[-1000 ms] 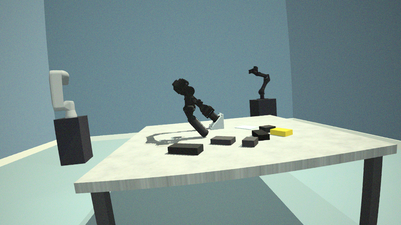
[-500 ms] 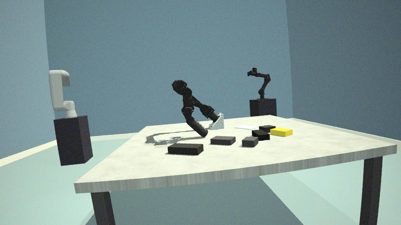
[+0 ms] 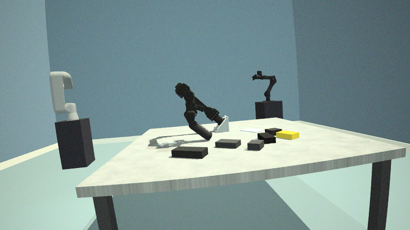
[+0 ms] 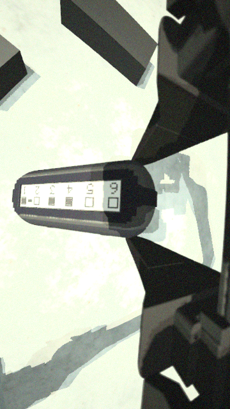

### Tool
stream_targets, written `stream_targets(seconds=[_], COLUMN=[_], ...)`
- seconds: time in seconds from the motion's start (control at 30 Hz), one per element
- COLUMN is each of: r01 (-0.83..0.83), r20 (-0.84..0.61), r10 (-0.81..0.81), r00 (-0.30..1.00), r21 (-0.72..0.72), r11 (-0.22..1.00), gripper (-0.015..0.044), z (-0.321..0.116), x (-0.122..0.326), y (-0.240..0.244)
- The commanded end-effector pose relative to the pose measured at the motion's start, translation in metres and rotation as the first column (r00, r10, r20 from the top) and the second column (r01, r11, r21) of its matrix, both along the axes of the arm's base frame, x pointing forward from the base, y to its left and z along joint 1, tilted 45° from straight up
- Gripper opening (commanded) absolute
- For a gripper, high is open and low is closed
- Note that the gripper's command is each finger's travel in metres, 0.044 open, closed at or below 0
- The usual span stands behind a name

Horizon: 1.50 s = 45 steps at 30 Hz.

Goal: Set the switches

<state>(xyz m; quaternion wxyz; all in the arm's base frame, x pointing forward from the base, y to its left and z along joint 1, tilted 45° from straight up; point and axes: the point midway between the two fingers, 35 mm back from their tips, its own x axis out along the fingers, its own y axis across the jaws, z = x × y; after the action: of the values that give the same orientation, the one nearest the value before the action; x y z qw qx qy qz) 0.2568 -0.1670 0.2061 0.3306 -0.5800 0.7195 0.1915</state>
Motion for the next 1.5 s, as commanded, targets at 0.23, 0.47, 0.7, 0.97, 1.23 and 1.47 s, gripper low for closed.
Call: stream_targets(seconds=[0.23,0.47,0.7,0.97,1.23,1.47], r01=[-0.001,-0.001,-0.001,-0.001,-0.001,-0.001], r20=[-0.009,-0.009,-0.009,-0.009,-0.009,-0.009], r10=[0.001,0.001,0.001,0.001,0.001,0.001], r00=[1.0,1.0,1.0,1.0,1.0,1.0], r21=[0.013,0.012,0.012,0.012,0.011,0.011], r11=[1.0,1.0,1.0,1.0,1.0,1.0], gripper=[0.0338,0.0338,0.0338,0.0338,0.0338,0.0338], z=[-0.004,-0.005,-0.006,-0.007,-0.008,-0.009], x=[-0.003,-0.005,-0.006,-0.007,-0.009,-0.01], y=[-0.007,-0.013,-0.018,-0.024,-0.03,-0.035])
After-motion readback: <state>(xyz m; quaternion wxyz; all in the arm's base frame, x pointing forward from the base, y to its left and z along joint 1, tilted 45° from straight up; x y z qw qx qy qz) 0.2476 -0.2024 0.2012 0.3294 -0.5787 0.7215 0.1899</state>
